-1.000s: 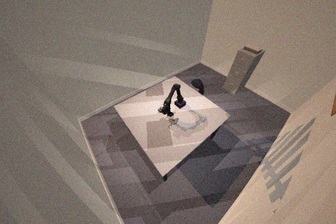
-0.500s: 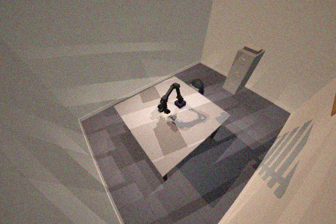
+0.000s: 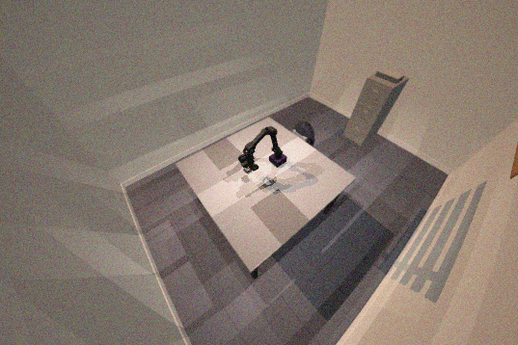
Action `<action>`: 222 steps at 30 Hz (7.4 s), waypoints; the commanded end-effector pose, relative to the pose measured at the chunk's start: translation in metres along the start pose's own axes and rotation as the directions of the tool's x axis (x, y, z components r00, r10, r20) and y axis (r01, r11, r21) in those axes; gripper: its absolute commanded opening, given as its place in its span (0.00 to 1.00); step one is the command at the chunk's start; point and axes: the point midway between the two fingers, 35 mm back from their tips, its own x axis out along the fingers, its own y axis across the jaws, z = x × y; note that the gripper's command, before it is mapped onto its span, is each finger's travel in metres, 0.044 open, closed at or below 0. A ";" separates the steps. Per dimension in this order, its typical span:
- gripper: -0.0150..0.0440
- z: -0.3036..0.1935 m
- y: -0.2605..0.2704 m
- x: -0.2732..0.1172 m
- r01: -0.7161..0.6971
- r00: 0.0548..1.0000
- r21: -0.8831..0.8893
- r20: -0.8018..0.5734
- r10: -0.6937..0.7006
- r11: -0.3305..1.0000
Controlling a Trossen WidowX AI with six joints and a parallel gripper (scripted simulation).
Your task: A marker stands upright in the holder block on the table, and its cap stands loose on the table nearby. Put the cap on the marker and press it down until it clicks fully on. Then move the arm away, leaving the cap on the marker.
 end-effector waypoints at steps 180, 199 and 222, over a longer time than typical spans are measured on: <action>0.25 0.006 -0.076 0.084 0.006 1.000 -0.005 0.003 -0.006 1.000; 0.25 0.006 -0.076 0.084 0.006 1.000 -0.005 0.003 -0.006 1.000; 0.25 0.006 -0.076 0.084 0.006 1.000 -0.005 0.003 -0.006 1.000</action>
